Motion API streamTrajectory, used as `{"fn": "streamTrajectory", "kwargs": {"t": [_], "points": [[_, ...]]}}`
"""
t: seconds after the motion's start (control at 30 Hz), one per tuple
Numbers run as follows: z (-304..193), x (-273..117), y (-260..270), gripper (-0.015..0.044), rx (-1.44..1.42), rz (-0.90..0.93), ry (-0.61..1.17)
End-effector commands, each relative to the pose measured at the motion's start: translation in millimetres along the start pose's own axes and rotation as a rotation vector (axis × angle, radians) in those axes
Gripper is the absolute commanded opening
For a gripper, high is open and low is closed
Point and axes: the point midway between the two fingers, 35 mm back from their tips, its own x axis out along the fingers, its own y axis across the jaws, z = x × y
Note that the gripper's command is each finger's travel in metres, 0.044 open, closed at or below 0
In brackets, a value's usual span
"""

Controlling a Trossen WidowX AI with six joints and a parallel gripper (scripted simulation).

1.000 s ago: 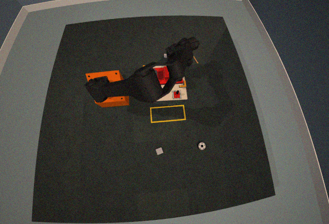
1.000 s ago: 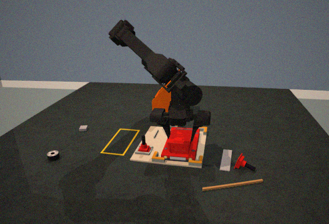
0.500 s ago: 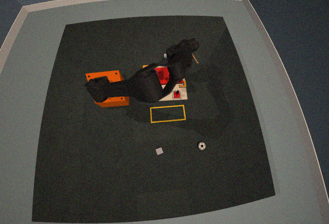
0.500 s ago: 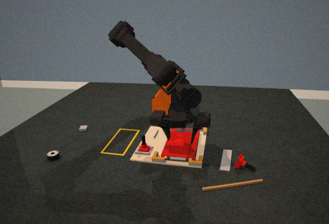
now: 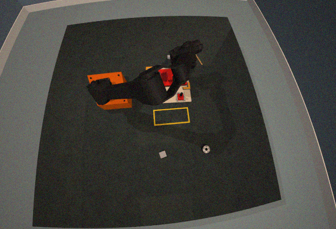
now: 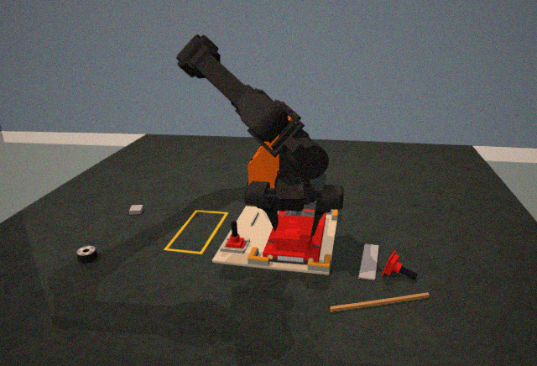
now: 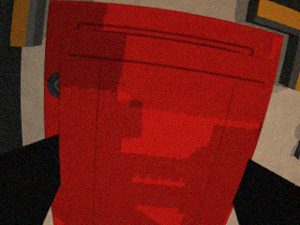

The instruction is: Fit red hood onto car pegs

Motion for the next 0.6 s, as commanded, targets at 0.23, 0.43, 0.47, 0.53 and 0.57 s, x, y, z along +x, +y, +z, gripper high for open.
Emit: {"fn": "streamTrajectory", "kwargs": {"t": [0.23,0.43,0.47,0.53,0.57], "points": [[0.0,0.0,0.0,0.0341,0.0,0.0,0.0],[0.3,-2.3,0.2,0.044,0.0,0.0,0.0],[0.7,-6.5,0.5,0.044,0.0,0.001,0.0],[1.7,-20.0,1.3,0.044,0.0,0.001,0.001],[2.1,-28.7,1.6,0.044,0.0,0.001,0.001]]}}
